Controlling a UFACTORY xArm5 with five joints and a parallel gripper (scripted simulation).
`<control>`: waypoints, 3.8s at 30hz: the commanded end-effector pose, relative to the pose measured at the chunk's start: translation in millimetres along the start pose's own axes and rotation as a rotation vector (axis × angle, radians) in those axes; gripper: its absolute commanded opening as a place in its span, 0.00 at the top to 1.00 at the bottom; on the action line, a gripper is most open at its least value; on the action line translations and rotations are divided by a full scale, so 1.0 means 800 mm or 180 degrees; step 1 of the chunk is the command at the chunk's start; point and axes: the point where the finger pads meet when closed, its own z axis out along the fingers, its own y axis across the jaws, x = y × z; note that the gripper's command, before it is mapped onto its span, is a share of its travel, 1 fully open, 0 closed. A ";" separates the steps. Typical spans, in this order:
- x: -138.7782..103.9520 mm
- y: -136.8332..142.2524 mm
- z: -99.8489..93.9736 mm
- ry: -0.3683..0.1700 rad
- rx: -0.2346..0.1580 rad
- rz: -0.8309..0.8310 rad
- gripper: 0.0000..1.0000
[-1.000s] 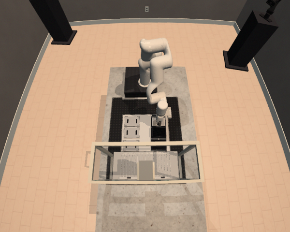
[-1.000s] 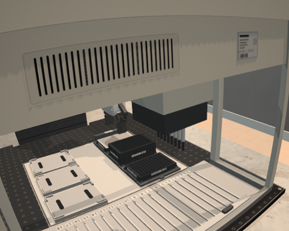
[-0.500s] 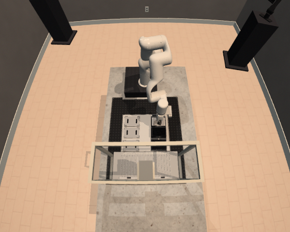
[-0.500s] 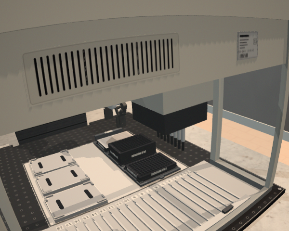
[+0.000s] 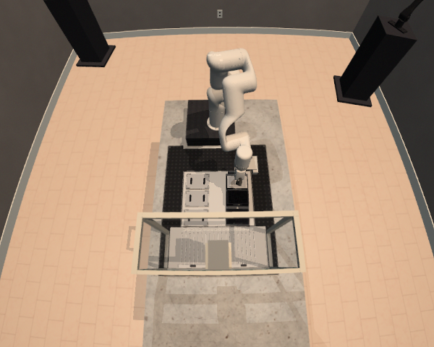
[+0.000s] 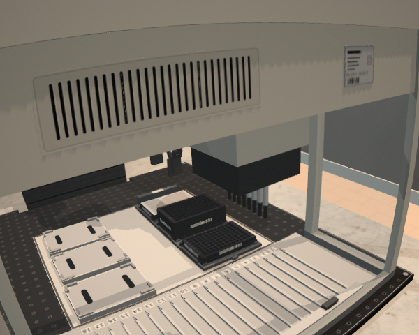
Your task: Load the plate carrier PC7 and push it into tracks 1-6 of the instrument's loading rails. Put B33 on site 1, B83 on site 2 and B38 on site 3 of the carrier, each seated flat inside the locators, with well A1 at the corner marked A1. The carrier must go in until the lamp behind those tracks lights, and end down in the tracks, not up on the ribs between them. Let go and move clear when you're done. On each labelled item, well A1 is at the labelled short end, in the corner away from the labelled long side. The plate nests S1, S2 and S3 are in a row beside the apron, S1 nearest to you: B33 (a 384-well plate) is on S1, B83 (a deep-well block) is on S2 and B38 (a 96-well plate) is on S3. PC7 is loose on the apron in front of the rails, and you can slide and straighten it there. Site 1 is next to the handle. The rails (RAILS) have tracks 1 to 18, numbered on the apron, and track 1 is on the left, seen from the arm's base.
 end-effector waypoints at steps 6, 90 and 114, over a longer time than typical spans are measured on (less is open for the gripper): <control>0.000 0.002 -0.018 0.0044 -0.0002 0.0000 0.00; -0.127 0.130 0.025 0.0041 -0.0004 -0.0081 0.00; -0.127 0.129 0.071 0.0041 -0.0004 -0.0081 0.00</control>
